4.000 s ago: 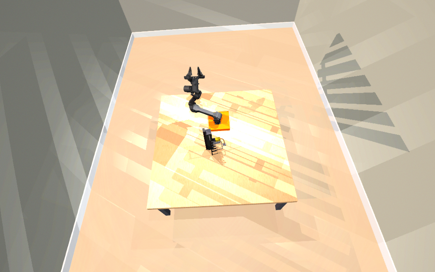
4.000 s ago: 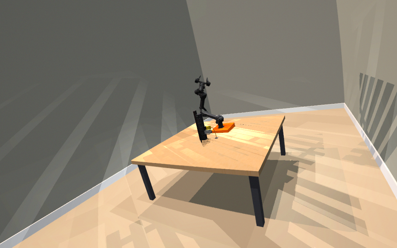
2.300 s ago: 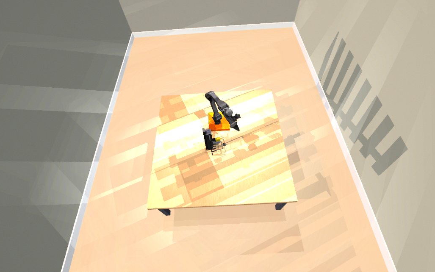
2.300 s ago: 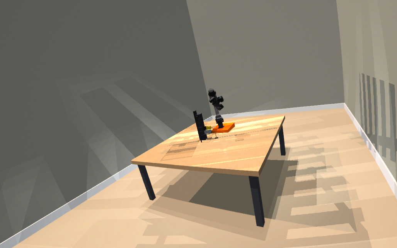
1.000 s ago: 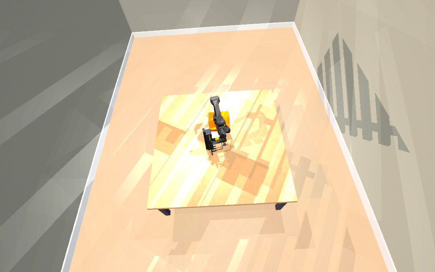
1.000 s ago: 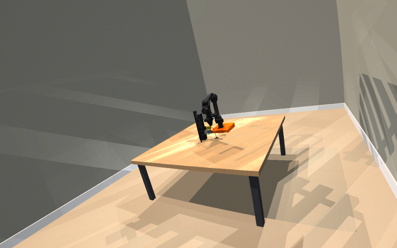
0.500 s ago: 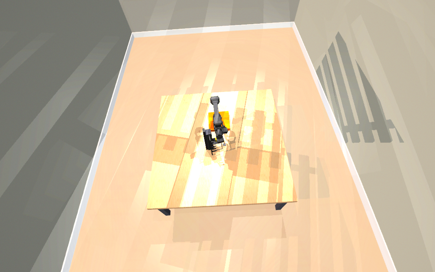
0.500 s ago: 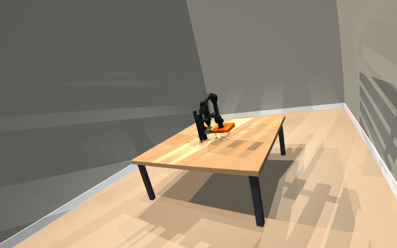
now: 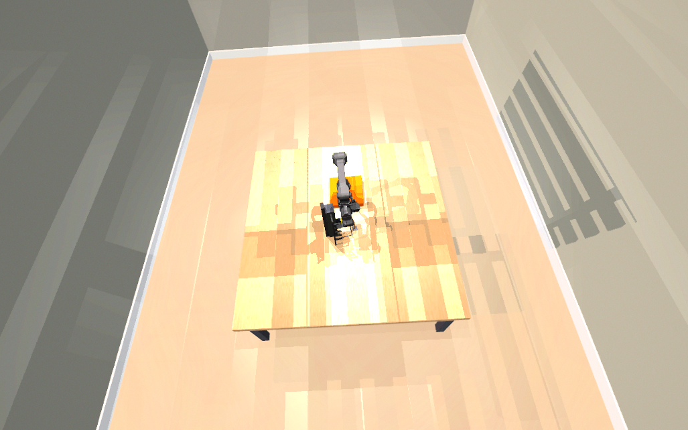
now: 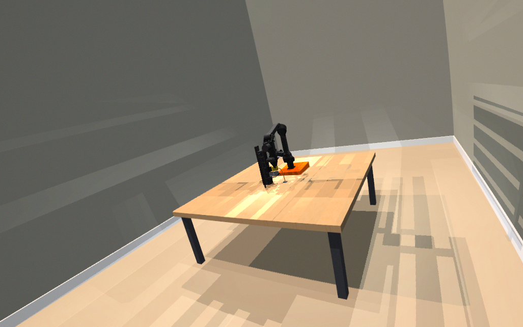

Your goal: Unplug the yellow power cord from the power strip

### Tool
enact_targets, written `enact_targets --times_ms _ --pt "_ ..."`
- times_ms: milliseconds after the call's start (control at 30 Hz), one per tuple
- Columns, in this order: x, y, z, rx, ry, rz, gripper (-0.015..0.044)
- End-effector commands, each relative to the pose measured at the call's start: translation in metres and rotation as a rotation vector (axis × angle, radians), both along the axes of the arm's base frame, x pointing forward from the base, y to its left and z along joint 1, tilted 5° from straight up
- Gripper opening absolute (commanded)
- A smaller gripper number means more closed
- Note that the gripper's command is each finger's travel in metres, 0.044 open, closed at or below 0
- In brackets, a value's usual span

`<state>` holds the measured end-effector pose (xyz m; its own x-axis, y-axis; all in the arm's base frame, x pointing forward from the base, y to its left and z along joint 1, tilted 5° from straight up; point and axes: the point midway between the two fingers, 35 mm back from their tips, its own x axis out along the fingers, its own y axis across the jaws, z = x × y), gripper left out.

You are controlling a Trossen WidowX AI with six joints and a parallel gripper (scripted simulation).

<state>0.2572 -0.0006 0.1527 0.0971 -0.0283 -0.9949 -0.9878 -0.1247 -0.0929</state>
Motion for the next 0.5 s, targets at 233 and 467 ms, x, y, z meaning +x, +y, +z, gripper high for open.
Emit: enact_targets --times_ms 233,467 --pt "0.0001 0.0 0.0004 0.0 0.0 0.0 0.0" --pt "0.0002 0.004 0.0003 0.001 0.0 0.0 0.0"
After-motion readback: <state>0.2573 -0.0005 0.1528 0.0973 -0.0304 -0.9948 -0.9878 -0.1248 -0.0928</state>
